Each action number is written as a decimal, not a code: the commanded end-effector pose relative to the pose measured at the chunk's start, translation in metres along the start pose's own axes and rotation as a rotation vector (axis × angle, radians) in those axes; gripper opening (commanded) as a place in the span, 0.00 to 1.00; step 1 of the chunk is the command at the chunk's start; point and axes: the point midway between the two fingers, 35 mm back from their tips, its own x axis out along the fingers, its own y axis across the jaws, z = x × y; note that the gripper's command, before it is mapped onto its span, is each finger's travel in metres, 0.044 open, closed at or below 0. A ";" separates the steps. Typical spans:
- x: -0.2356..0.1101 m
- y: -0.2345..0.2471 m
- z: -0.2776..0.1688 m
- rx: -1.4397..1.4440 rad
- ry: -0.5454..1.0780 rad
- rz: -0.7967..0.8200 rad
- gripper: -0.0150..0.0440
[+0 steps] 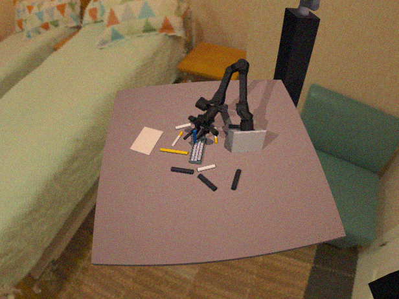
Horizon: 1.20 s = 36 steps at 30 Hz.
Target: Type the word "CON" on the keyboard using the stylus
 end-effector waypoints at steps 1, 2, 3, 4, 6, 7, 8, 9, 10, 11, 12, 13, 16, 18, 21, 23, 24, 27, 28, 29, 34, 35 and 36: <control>0.003 0.002 -0.003 0.001 0.000 0.010 0.39; 0.002 0.002 -0.003 0.001 0.000 0.010 0.39; 0.002 0.002 -0.003 0.001 0.000 0.010 0.39; 0.002 0.002 -0.003 0.001 0.000 0.010 0.39; 0.003 0.002 -0.003 0.001 0.000 0.010 0.39; 0.002 0.002 -0.003 0.001 0.000 0.010 0.39; 0.002 0.002 -0.002 0.001 0.000 0.010 0.39; 0.002 0.002 -0.002 0.001 0.000 0.010 0.39; 0.002 0.002 -0.001 0.001 0.000 0.010 0.39; 0.002 0.002 -0.001 0.001 0.000 0.010 0.39; 0.002 0.002 -0.001 0.001 0.000 0.010 0.39; 0.002 0.002 -0.001 0.001 0.000 0.010 0.39; 0.001 0.002 0.000 0.001 0.000 0.010 0.39; -0.001 0.002 0.003 0.001 0.000 0.010 0.39; -0.005 0.001 0.011 0.001 0.000 0.010 0.39; -0.009 0.001 0.017 0.001 0.000 0.010 0.39; -0.010 0.001 0.021 0.001 -0.001 0.010 0.39; -0.016 0.001 0.029 0.001 -0.002 0.009 0.39; -0.017 0.001 0.031 0.001 -0.002 0.009 0.39; -0.017 0.002 0.031 0.001 -0.002 0.009 0.39; -0.017 0.002 0.031 0.001 -0.002 0.009 0.39; -0.017 0.002 0.031 0.001 -0.002 0.009 0.39; -0.017 0.002 0.031 0.001 -0.002 0.009 0.39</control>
